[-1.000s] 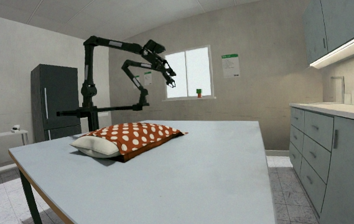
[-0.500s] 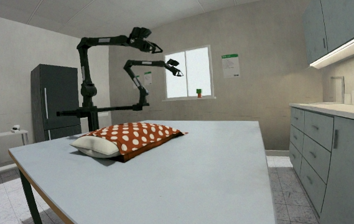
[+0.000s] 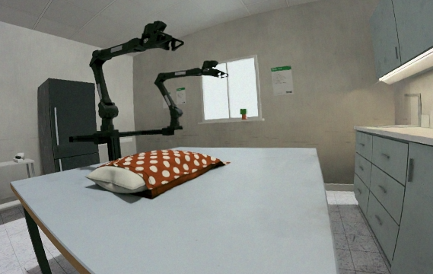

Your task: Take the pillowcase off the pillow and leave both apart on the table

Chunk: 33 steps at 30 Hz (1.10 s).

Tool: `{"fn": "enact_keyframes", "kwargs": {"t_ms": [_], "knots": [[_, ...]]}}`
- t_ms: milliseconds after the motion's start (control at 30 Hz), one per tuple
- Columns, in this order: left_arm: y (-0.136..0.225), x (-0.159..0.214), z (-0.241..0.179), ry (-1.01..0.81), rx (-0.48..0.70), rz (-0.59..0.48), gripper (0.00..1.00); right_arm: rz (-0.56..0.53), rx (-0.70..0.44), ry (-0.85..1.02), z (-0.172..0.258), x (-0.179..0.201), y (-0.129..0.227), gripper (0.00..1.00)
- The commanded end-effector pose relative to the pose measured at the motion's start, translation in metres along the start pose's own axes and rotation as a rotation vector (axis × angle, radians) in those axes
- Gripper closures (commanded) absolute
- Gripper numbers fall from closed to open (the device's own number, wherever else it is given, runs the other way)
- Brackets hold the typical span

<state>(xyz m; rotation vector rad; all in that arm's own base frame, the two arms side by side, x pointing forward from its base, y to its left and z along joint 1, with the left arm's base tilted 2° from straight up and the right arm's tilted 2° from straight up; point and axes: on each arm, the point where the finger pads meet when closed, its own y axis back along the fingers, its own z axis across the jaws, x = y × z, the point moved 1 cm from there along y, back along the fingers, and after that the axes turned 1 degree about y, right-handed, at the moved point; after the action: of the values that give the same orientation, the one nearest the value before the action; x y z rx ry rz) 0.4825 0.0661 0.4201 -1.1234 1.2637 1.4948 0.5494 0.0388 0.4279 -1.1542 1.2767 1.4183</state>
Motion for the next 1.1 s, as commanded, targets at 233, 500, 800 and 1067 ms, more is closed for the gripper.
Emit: {"fn": "enact_keyframes", "kwargs": {"t_ms": [233, 500, 800, 1067], "knots": [[-0.003, -0.105, -0.045, 0.092, 0.081, -0.25, 0.0, -0.194, 0.065, 0.055, -0.027, -0.068, 0.048, 0.0], [0.001, -0.125, -0.06, 0.111, 0.112, -0.306, 0.0, -0.222, 0.088, 0.064, -0.035, -0.074, 0.059, 0.0], [0.008, -0.128, -0.065, 0.086, 0.125, -0.307, 0.0, -0.286, 0.092, 0.046, -0.035, -0.113, 0.074, 0.0], [0.009, -0.116, -0.057, 0.1, 0.111, -0.292, 0.0, -0.212, 0.09, 0.049, -0.036, -0.075, 0.054, 0.0]]}}
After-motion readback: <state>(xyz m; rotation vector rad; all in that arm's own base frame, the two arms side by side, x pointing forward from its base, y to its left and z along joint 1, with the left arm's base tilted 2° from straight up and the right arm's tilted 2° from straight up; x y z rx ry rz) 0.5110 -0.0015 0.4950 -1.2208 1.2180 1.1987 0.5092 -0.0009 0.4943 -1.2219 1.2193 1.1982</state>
